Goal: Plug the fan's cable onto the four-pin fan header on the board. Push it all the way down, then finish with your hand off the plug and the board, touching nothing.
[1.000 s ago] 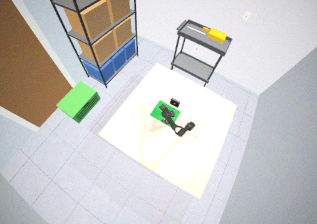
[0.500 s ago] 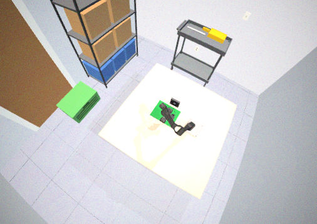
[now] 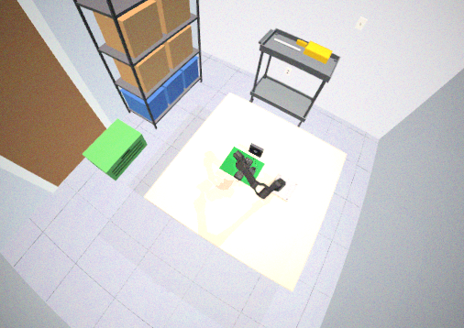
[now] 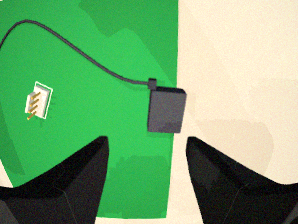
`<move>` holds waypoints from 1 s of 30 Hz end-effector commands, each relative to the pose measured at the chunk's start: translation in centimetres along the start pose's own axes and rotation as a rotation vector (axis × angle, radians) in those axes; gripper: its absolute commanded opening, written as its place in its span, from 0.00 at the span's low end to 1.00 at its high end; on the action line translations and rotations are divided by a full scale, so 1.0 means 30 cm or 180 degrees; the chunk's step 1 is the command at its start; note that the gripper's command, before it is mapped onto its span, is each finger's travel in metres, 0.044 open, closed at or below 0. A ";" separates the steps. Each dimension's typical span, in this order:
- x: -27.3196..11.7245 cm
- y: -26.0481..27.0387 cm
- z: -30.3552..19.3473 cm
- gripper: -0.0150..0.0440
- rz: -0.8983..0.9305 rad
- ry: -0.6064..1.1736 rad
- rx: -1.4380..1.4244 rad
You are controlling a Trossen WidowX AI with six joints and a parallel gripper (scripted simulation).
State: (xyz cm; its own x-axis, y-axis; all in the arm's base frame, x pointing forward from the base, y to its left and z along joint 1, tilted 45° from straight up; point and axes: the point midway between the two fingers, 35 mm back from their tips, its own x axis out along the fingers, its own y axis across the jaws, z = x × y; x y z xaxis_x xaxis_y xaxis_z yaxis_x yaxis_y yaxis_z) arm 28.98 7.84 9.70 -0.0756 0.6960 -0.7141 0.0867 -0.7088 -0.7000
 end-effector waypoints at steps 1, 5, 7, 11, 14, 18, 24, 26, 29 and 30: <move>0.000 0.000 0.000 0.60 0.0002 0.0002 -0.0024; 0.000 0.000 0.000 0.60 0.0002 0.0002 -0.0024; 0.000 0.000 0.000 0.60 0.0002 0.0002 -0.0024; 0.000 0.000 0.000 0.60 0.0002 0.0002 -0.0024; 0.000 0.000 0.000 0.60 0.0002 0.0002 -0.0024; 0.000 0.000 0.000 0.78 0.0002 0.0002 -0.0024; 0.000 0.000 0.000 1.00 0.0002 0.0002 -0.0024; 0.000 0.000 0.000 1.00 0.0002 0.0002 -0.0024; 0.000 0.000 0.000 1.00 0.0002 0.0002 -0.0024; 0.000 0.000 0.000 1.00 0.0002 0.0002 -0.0024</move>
State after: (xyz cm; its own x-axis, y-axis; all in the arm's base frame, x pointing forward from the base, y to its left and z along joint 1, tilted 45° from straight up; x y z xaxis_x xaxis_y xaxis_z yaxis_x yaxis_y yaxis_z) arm 28.98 7.84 9.70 -0.0756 0.6959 -0.7142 0.0869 -0.7089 -0.6999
